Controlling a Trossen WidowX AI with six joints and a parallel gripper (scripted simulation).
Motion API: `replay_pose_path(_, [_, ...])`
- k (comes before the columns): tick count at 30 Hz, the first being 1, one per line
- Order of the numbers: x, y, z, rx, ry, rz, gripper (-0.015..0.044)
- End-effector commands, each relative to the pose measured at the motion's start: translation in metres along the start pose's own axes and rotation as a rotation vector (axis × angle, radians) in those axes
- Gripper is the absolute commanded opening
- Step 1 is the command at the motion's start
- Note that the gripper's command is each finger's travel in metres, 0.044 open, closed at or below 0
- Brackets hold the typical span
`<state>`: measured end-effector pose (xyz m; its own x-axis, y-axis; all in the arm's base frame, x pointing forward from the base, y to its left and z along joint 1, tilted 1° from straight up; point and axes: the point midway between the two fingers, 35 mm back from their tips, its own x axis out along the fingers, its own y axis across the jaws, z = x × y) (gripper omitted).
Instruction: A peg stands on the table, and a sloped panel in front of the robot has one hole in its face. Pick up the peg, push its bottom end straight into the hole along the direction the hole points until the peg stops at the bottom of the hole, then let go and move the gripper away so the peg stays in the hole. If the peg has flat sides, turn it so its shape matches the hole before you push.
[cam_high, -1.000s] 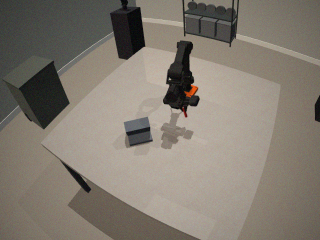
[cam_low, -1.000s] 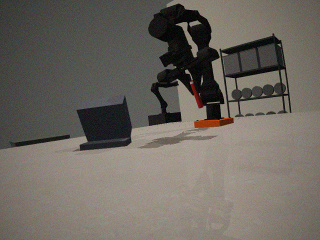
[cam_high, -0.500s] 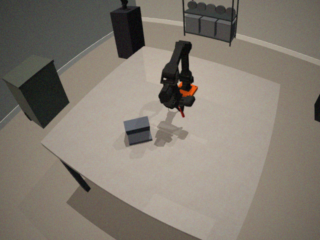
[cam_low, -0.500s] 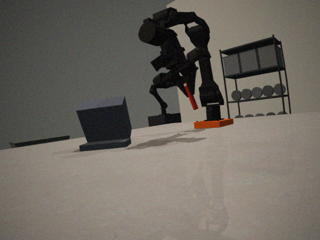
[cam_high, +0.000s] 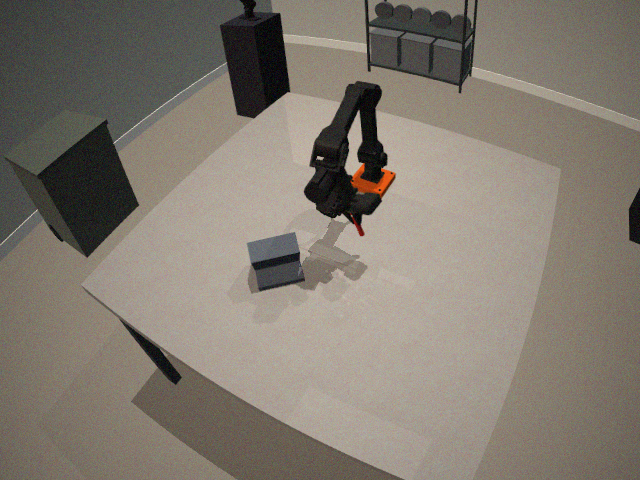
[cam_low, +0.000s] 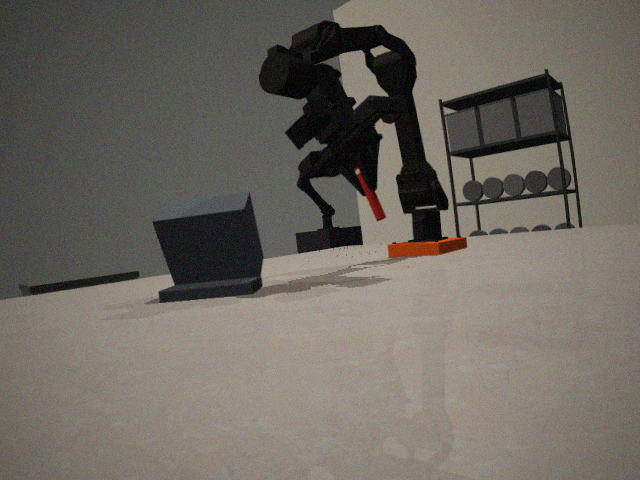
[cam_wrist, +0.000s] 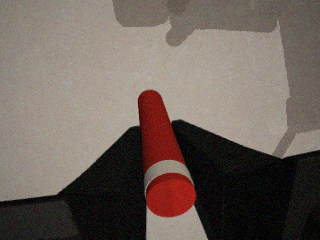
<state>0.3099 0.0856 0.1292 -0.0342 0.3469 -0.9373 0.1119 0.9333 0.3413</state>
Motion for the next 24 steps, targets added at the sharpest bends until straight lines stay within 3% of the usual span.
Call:
replay_pose_path(1, [-0.001,-0.003,0.004,0.032,-0.005,0.019,0.0])
replay_pose_path(24, [-0.011,-0.025,0.02,0.201,-0.023,0.112,0.0])
